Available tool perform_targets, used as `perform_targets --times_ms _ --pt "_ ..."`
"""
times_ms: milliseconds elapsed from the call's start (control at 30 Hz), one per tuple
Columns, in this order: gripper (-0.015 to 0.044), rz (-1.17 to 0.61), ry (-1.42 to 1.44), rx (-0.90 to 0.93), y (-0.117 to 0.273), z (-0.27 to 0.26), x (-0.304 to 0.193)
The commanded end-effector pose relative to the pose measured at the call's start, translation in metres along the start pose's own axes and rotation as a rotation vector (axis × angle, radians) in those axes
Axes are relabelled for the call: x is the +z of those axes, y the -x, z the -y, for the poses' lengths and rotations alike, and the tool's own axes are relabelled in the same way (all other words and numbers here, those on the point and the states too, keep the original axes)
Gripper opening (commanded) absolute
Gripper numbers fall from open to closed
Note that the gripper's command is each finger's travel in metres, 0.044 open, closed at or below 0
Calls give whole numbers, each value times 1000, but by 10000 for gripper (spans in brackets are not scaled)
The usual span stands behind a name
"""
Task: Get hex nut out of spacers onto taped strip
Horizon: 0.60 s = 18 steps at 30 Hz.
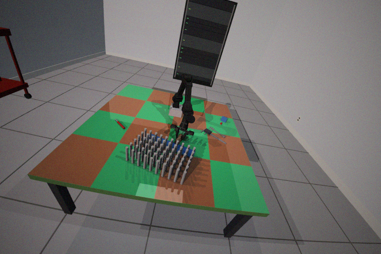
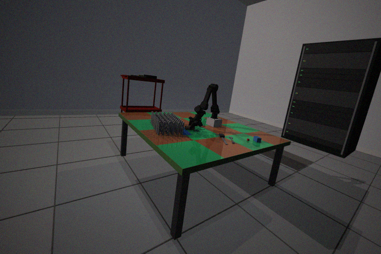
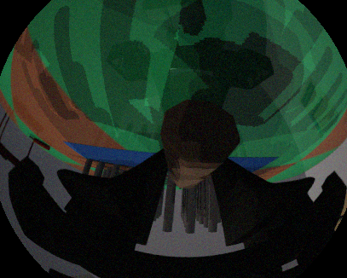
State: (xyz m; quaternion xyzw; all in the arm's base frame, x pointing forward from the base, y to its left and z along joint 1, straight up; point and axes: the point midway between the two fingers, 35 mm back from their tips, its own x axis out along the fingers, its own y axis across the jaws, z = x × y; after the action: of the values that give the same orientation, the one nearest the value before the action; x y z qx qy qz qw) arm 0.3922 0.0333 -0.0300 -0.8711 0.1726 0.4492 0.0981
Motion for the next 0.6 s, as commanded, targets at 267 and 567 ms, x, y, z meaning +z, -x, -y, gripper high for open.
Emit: perform_targets --times_ms 267,567 --pt "0 -4 -4 2 5 0 7" --pt "0 -3 -4 2 9 0 13"
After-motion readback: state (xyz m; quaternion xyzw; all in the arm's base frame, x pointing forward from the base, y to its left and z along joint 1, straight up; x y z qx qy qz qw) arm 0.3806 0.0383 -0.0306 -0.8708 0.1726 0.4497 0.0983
